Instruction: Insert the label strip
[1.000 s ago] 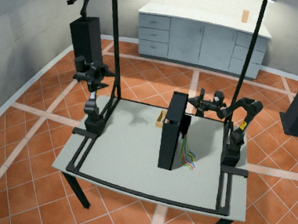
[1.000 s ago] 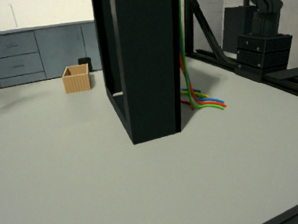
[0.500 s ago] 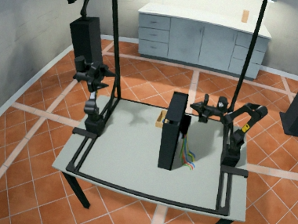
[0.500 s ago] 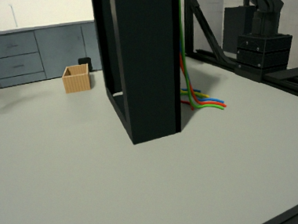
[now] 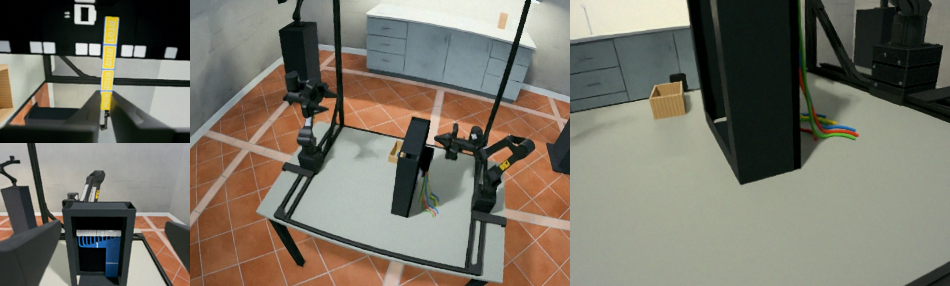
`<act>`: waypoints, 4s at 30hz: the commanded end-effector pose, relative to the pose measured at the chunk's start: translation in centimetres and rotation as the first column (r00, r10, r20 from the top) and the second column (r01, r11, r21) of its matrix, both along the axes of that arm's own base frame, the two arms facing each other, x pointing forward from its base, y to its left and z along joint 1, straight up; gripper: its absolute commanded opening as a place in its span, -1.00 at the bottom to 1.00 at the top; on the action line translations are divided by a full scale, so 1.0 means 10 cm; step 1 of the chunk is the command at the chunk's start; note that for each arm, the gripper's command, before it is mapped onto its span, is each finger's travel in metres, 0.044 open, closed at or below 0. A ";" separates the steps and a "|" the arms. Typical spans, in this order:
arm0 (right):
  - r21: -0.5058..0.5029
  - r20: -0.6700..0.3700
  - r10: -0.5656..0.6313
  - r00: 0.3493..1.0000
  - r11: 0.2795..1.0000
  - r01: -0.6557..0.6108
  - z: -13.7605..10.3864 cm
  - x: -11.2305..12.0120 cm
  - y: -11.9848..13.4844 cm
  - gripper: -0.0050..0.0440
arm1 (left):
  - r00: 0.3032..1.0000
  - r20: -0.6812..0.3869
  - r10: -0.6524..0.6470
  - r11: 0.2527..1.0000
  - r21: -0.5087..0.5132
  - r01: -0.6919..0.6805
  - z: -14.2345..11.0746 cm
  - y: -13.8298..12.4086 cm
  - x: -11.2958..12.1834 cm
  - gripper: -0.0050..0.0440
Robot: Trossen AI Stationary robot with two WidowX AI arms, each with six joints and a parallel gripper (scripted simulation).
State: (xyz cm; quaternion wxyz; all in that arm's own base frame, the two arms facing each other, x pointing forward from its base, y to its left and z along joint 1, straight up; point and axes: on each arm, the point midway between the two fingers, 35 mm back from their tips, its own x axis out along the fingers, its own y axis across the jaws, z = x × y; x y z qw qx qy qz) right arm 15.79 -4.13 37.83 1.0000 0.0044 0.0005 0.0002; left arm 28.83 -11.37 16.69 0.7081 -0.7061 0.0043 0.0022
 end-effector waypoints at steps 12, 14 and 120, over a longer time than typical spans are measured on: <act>-0.013 0.002 0.000 1.000 1.000 0.000 0.05 0.00 0.02 1.00 | 0.999 -0.054 0.000 1.000 -0.027 -0.001 0.11 -0.01 0.02 -1.00; -0.013 0.002 0.000 1.000 1.000 0.000 0.05 0.00 0.02 1.00 | 0.999 -0.054 0.000 1.000 -0.027 -0.001 0.11 -0.01 0.02 -1.00; -0.013 0.002 0.000 1.000 1.000 0.000 0.05 0.00 0.02 1.00 | 0.997 -0.077 0.002 1.000 -0.005 -0.003 -0.01 0.02 -0.04 -1.00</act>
